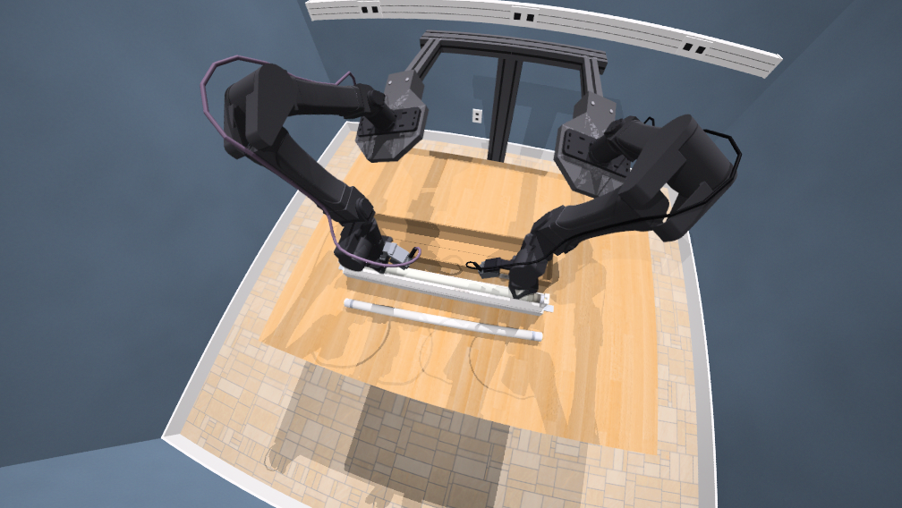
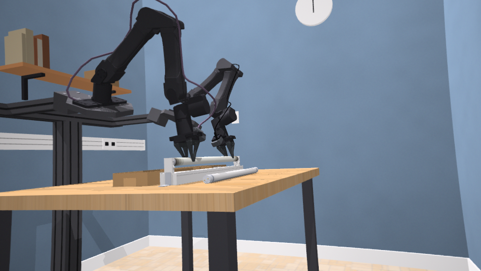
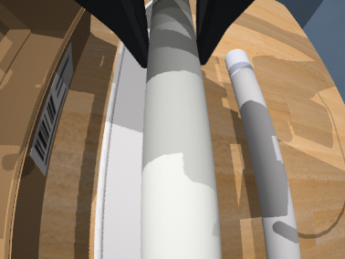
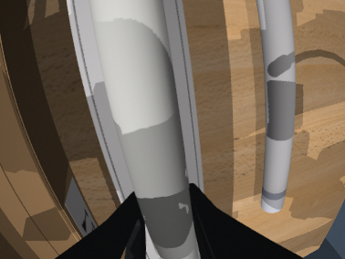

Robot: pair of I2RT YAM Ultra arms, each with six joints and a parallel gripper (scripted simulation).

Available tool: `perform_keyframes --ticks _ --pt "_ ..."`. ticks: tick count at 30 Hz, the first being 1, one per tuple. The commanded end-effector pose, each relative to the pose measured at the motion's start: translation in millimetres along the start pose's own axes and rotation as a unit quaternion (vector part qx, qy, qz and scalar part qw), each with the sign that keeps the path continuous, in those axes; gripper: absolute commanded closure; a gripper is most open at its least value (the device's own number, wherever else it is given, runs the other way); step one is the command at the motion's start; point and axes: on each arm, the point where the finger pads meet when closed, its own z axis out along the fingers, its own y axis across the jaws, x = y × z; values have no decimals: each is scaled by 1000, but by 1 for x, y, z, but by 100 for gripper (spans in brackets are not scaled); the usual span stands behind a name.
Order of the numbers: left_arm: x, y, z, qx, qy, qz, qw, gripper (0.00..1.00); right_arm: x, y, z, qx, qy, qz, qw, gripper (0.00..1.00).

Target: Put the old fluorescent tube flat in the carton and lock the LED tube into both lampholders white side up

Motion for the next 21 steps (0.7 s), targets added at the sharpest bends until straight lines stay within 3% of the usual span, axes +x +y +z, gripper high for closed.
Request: perform_keyframes --ticks 1,21 --pt "-6 -2 -8 4 -8 5 1000 89 -6 -2 -10 2 -7 -3 1000 89" --pt "-3 4 -22 2 -1 3 1000 89 -3 -3 -25 0 -1 -1 1000 89"
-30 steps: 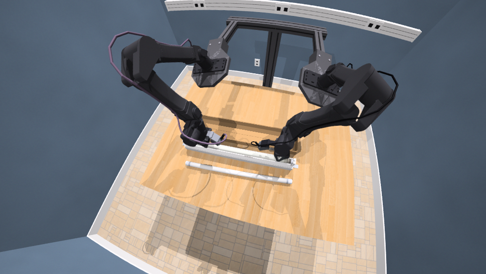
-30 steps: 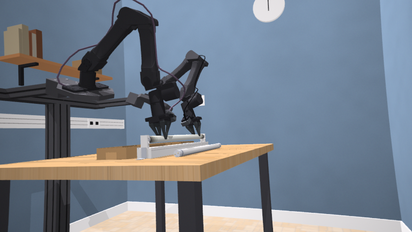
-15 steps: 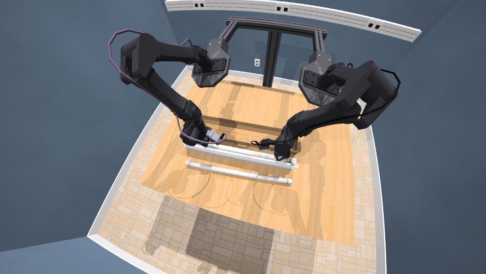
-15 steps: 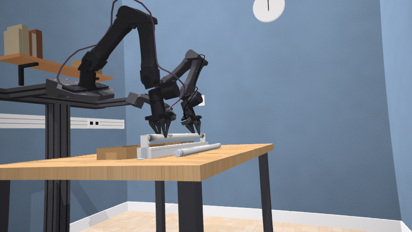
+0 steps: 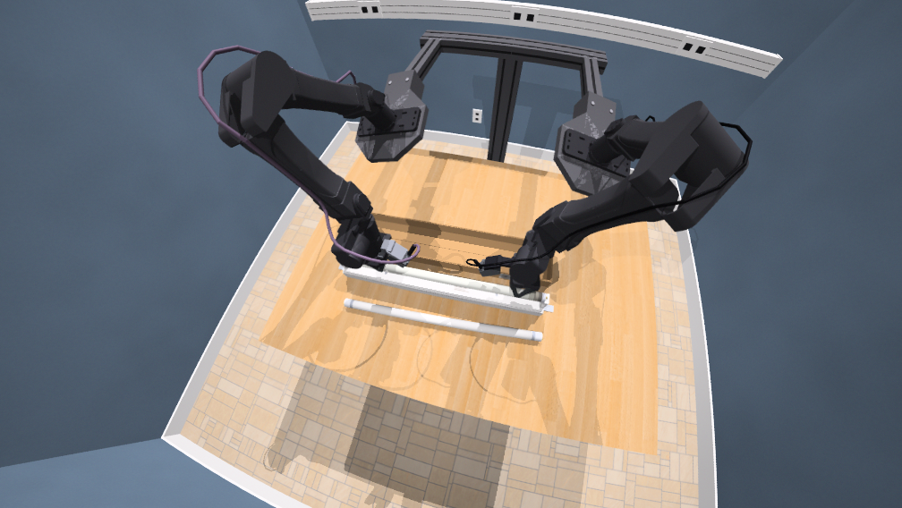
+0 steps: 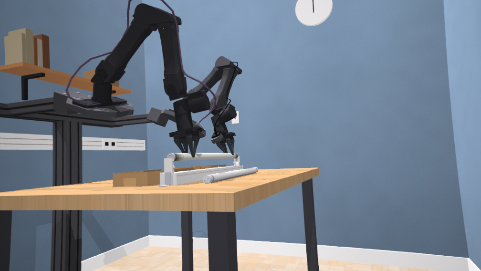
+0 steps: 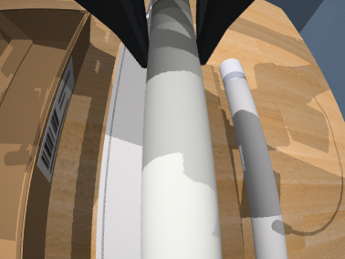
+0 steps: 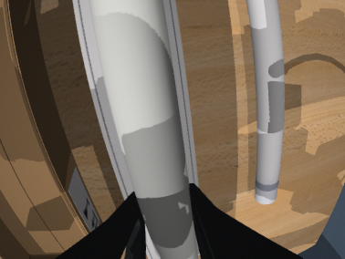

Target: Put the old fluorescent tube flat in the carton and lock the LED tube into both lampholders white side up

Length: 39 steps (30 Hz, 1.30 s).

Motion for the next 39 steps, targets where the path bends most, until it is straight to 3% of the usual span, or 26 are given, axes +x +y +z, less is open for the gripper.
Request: perform_keyframes --ticks 1,14,18,20,24,29,30,31,35,39 --pt "-2 -7 -11 7 0 8 1000 89 -3 6 -12 -5 0 -4 1000 89" --pt "-8 7 -20 -2 -10 1 1000 89 -6 -5 -23 5 -8 -1 1000 89" --pt "-2 -4 -24 9 -1 8 1000 89 -4 5 -25 -6 -3 -5 1000 89" --pt "-5 7 -24 0 -3 1 1000 89 -4 -8 -27 6 -3 0 1000 89" --pt "-5 3 -27 3 -5 4 1000 89 -5 4 -29 -5 -5 -5 1000 89" --pt "-7 -8 -21 16 -5 12 1000 89 -7 -11 -31 11 -9 0 1000 89" --pt "-12 8 -21 -10 -14 13 1000 89 -7 -28 -31 40 -12 1 999 89" --pt "-7 -7 -21 14 -6 13 1000 89 -7 -20 -31 29 -11 5 1000 89" --pt "-7 -7 -22 5 -9 7 1000 89 -8 1 -25 7 -9 -1 1000 89" --pt "-5 -3 -23 -3 -4 2 1000 89 -6 -10 -31 25 -10 5 1000 89"
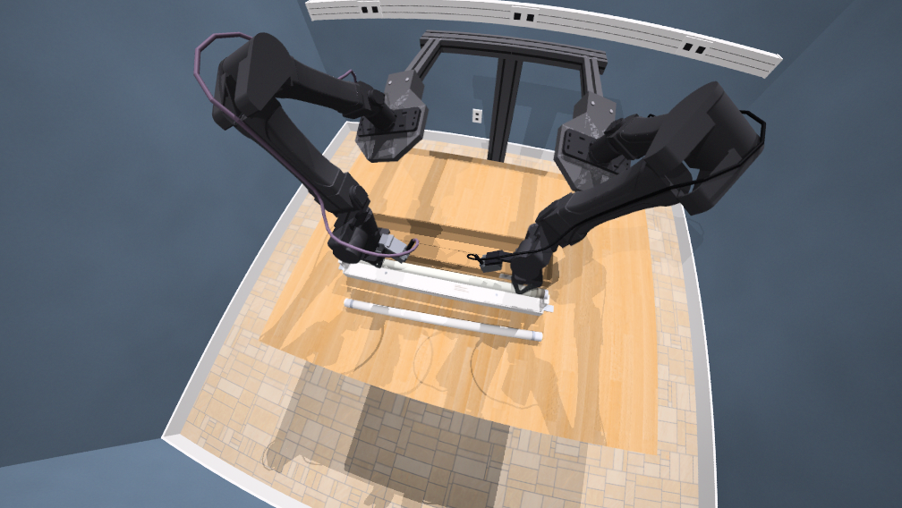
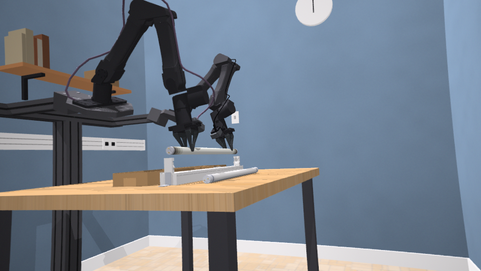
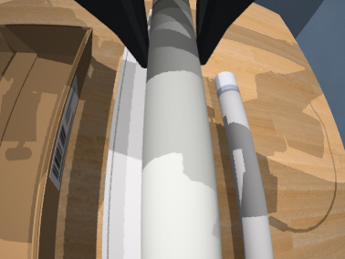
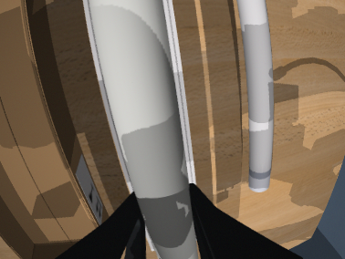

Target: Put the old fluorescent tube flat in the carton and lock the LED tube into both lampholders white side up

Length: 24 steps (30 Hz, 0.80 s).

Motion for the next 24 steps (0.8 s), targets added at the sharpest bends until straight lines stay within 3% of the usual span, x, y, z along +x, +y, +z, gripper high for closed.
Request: perform_keyframes --ticks 1,24 --pt "-5 -8 -3 -3 -4 2 1000 89 -6 -9 -10 24 -10 5 1000 89" --pt "-2 -49 -17 -6 -3 -3 1000 89 -5 36 -14 27 -3 9 1000 89"
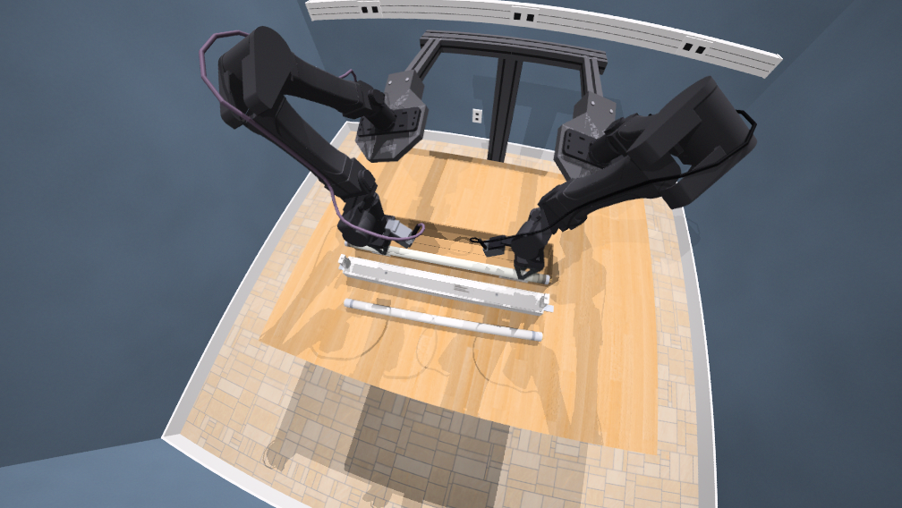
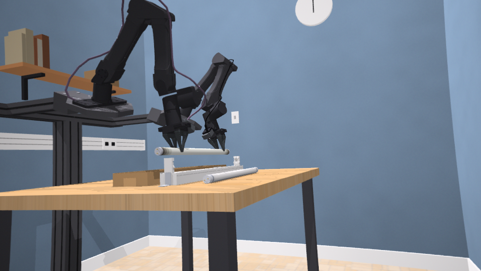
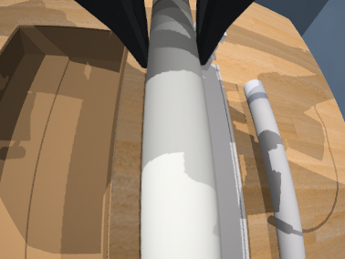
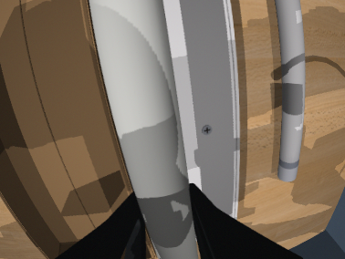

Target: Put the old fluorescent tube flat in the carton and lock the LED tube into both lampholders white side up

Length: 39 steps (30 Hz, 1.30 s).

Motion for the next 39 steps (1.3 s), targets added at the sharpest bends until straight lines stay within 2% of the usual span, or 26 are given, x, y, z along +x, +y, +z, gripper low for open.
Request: perform_keyframes --ticks 1,4,6,8,10,12,21,22,33,36,38,39 --pt "-3 -12 -5 -8 -2 -4 1000 89 -4 -3 -8 28 -3 8 1000 89" --pt "-1 -18 -5 4 0 9 1000 89 -5 3 -8 15 -7 2 1000 89" --pt "-10 2 -4 -8 -7 10 1000 89 -9 -16 -6 30 -11 -1 999 89" --pt "-5 7 -5 -10 -7 1 1000 89 -9 -14 -5 28 -11 -2 1000 89" --pt "-5 -7 -2 -4 -7 6 1000 89 -10 -11 -4 26 -12 -3 1000 89" --pt "-3 -20 -5 6 -7 18 1000 89 -8 12 -3 4 -10 -4 1000 89" --pt "-2 -25 -5 10 -5 10 1000 89 -8 18 -2 1 -10 -4 1000 89" --pt "-2 -19 -7 -5 -2 0 1000 89 -7 15 -4 10 -9 1 1000 89" --pt "0 -41 -14 -4 -1 -1 1000 89 -5 38 -6 10 -3 2 1000 89" --pt "1 -49 -15 4 1 10 1000 89 -7 50 -5 -5 -7 -5 1000 89" --pt "1 -49 -15 4 1 10 1000 89 -7 50 -5 -5 -7 -5 1000 89" --pt "-4 -38 -13 -3 -4 9 1000 89 -7 27 -9 23 -7 -3 1000 89"
